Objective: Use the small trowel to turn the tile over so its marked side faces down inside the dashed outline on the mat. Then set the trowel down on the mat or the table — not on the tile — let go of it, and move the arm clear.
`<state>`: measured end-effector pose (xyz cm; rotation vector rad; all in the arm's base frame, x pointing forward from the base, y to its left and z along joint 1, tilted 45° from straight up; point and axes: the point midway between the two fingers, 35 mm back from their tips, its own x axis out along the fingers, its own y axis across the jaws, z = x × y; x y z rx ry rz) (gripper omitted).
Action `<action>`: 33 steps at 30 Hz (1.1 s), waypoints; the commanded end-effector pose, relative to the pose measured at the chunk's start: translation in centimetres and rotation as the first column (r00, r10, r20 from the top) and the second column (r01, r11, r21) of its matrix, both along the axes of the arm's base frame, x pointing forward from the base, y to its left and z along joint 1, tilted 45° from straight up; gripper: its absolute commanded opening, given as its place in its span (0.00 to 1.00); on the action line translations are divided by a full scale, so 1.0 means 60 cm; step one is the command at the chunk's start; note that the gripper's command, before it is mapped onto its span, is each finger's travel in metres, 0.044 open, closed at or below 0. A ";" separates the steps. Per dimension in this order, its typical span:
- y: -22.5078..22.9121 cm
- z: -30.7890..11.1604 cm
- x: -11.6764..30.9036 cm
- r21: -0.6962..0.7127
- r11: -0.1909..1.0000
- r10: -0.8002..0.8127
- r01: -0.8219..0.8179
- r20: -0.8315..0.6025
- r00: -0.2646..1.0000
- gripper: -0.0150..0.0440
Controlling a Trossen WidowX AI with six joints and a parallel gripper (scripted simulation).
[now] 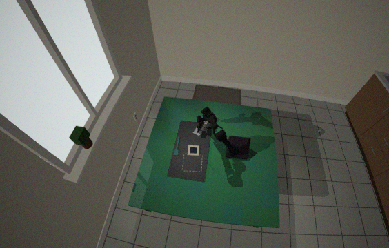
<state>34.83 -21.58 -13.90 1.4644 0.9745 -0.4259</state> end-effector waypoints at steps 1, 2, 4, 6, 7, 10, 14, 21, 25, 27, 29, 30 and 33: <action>0.013 -0.001 -0.007 0.070 0.994 -0.086 0.087 -0.016 0.996 0.76; 0.015 -0.001 -0.008 0.090 0.989 -0.113 0.114 -0.021 0.993 0.76; 0.021 0.000 -0.011 0.129 0.977 -0.165 0.168 -0.033 0.986 0.76; 0.026 0.000 -0.013 0.168 0.961 -0.215 0.220 -0.046 0.975 0.76; 0.029 0.001 -0.015 0.188 0.951 -0.240 0.246 -0.054 0.969 0.76; 0.037 0.003 -0.019 0.246 0.915 -0.310 0.320 -0.080 0.947 0.76; 0.049 0.006 -0.026 0.322 0.853 -0.394 0.412 -0.122 0.911 0.76; 0.071 0.015 -0.038 0.442 0.709 -0.511 0.549 -0.214 0.832 0.76; 0.075 0.017 -0.041 0.464 0.674 -0.531 0.574 -0.236 0.814 0.76; 0.075 0.016 -0.041 0.464 0.674 -0.531 0.574 -0.236 0.814 0.76; 0.076 0.014 -0.038 0.464 0.675 -0.530 0.574 -0.236 0.814 0.76; 0.077 0.013 -0.036 0.464 0.675 -0.530 0.574 -0.236 0.814 0.76; 0.078 0.008 -0.030 0.464 0.675 -0.530 0.574 -0.236 0.814 0.76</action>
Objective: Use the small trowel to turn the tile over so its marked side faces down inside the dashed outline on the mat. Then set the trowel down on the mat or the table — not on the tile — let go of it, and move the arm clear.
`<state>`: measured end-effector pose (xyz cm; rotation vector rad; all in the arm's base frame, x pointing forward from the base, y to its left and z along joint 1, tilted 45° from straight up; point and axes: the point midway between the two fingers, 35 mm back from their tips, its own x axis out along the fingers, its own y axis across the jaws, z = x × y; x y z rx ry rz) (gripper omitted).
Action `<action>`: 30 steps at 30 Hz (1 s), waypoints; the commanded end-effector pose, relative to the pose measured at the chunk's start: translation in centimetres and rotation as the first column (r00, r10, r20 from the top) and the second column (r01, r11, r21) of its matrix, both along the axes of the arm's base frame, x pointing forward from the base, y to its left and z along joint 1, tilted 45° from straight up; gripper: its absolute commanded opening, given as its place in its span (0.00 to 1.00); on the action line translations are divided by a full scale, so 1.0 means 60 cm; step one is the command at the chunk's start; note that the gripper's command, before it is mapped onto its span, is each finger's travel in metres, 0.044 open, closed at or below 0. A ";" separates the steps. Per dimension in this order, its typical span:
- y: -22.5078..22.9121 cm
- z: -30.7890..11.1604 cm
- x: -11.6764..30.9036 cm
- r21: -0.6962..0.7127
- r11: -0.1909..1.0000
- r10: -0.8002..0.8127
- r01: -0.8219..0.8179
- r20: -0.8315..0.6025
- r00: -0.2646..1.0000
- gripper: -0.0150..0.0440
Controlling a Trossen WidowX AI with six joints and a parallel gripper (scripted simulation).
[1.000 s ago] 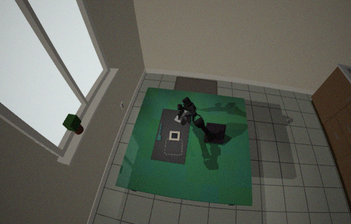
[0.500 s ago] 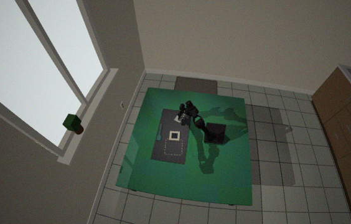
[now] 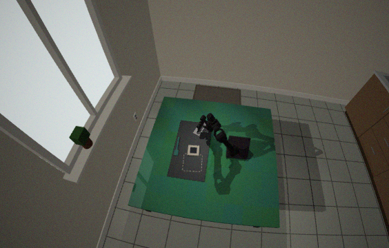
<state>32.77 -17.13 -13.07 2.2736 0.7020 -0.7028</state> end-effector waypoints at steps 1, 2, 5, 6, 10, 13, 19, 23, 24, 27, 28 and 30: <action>0.005 -0.008 0.006 0.005 1.000 0.002 -0.001 -0.004 1.000 0.76; 0.006 -0.009 0.008 0.005 1.000 0.002 -0.002 -0.004 1.000 0.76; 0.007 -0.014 0.014 0.005 1.000 0.002 -0.002 -0.004 1.000 0.76; 0.008 -0.016 0.016 0.005 1.000 0.002 -0.002 -0.004 1.000 0.76; 0.011 -0.023 0.024 0.005 1.000 0.002 -0.002 -0.004 1.000 0.76; 0.014 -0.028 0.030 0.005 1.000 0.002 -0.002 -0.004 1.000 0.76; 0.019 -0.038 0.042 0.006 1.000 0.002 -0.002 -0.003 1.000 0.76; 0.023 -0.045 0.050 0.006 1.000 0.002 -0.002 -0.002 1.000 0.76; 0.024 -0.046 0.052 0.006 1.000 0.002 -0.002 -0.002 1.000 0.76; 0.027 -0.052 0.057 0.007 1.000 0.001 -0.001 -0.001 1.000 0.76; 0.028 -0.053 0.059 0.007 1.000 0.001 -0.001 -0.001 1.000 0.76; 0.030 -0.057 0.063 0.007 1.000 0.001 -0.001 0.000 1.000 0.76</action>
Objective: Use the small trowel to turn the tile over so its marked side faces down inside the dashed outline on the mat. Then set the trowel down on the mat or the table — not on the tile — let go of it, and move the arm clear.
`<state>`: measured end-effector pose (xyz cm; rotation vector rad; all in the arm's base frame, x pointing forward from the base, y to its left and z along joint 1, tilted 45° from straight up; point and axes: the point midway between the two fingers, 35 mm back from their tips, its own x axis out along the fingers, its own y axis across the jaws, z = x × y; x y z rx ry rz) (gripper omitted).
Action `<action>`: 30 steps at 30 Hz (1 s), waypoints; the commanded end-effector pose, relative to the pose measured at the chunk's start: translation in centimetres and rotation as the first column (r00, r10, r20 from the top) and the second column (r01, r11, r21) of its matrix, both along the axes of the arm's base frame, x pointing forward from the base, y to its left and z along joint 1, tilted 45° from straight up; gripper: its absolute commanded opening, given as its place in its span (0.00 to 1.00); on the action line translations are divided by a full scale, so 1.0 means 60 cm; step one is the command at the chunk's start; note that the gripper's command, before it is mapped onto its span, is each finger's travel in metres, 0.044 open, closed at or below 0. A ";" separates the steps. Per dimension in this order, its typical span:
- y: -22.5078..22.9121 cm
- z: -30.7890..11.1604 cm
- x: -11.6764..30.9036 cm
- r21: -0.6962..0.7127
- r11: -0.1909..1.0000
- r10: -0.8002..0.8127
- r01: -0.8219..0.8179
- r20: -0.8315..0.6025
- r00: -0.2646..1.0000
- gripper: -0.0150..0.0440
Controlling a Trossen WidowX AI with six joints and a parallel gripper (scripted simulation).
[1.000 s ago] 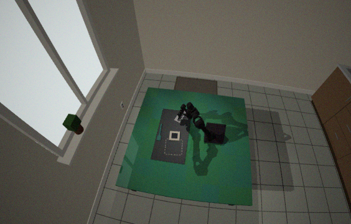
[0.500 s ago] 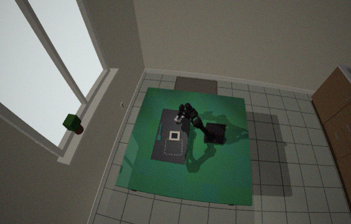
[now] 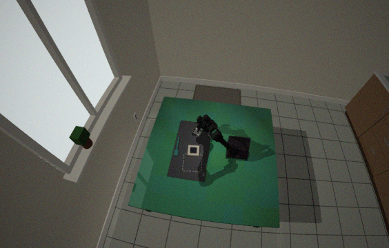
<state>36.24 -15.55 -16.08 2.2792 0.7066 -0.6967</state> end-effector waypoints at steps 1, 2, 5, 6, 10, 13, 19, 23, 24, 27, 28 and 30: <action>0.004 -0.008 0.006 0.001 1.000 -0.001 0.001 -0.003 1.000 0.76; 0.005 -0.009 0.007 0.001 1.000 -0.001 0.001 -0.003 1.000 0.76; 0.005 -0.009 0.008 0.001 1.000 -0.001 0.001 -0.003 1.000 0.67; 0.005 -0.009 0.008 0.001 1.000 -0.001 0.001 -0.003 1.000 0.63; 0.005 -0.009 0.008 0.001 1.000 -0.001 0.001 -0.003 1.000 0.52; 0.005 -0.009 0.008 0.001 1.000 -0.001 0.001 -0.003 1.000 0.48; 0.005 -0.009 0.008 0.001 1.000 -0.001 0.001 -0.003 1.000 0.42; 0.005 -0.009 0.008 0.001 1.000 -0.001 0.001 -0.003 1.000 0.37; 0.005 -0.009 0.008 0.001 1.000 -0.001 0.001 -0.003 1.000 0.36; 0.005 -0.009 0.008 0.001 1.000 -0.001 0.001 -0.003 1.000 0.33; 0.005 -0.009 0.008 0.001 1.000 -0.001 0.001 -0.003 1.000 0.31; 0.005 -0.009 0.008 0.001 1.000 -0.001 0.001 -0.003 1.000 0.29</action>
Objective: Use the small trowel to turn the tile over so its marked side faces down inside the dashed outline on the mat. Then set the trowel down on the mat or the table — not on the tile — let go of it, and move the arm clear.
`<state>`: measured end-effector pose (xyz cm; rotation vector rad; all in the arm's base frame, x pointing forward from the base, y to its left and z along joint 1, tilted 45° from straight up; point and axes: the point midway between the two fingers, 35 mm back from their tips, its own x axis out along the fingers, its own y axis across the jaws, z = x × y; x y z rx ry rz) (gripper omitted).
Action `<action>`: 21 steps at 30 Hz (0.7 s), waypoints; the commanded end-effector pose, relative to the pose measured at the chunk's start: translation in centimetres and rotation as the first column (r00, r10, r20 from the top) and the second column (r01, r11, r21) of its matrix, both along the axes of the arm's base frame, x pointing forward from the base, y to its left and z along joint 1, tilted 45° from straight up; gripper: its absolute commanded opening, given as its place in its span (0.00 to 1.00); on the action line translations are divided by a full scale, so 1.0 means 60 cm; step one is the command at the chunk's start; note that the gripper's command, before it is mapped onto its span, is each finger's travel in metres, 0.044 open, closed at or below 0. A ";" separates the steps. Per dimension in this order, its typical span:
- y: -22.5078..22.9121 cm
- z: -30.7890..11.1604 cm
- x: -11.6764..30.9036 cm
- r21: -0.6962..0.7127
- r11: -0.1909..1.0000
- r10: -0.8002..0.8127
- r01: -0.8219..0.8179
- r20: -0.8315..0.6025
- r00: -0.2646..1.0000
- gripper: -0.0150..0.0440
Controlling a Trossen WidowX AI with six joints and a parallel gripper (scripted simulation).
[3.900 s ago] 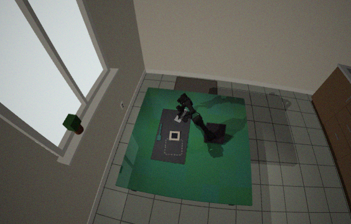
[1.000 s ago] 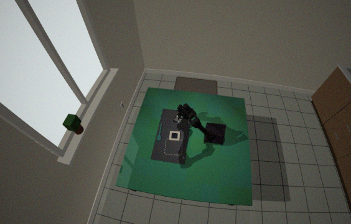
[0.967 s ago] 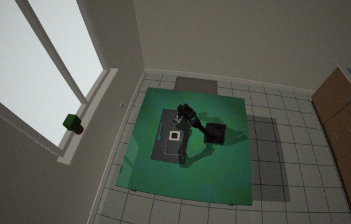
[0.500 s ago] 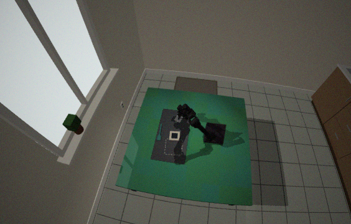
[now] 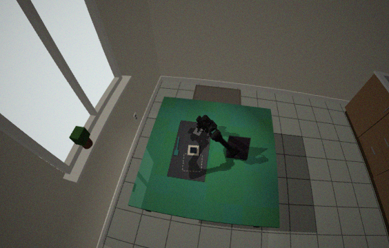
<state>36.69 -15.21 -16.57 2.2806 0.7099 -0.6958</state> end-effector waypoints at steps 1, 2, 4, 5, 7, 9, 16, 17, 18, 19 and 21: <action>-0.002 0.000 0.000 -0.002 1.000 -0.003 0.003 -0.003 1.000 0.25; -0.005 0.003 0.001 -0.002 1.000 -0.003 0.003 -0.003 1.000 0.25; -0.018 0.015 0.003 -0.002 1.000 -0.002 0.002 -0.003 1.000 0.25; -0.025 0.023 0.003 -0.003 1.000 -0.002 0.002 -0.003 1.000 0.25; -0.040 0.038 0.004 -0.003 1.000 -0.001 0.001 -0.002 1.000 0.25; -0.054 0.053 0.004 -0.003 1.000 0.000 0.000 -0.002 1.000 0.25; -0.064 0.078 0.007 -0.007 1.000 0.014 -0.014 0.012 1.000 0.25; -0.056 0.085 0.011 -0.013 0.999 0.033 -0.032 0.029 0.999 0.25; -0.045 0.093 0.016 -0.021 0.998 0.056 -0.055 0.050 0.997 0.25; -0.034 0.102 0.021 -0.029 0.997 0.079 -0.077 0.070 0.994 0.25; -0.012 0.119 0.030 -0.047 0.991 0.127 -0.122 0.111 0.986 0.25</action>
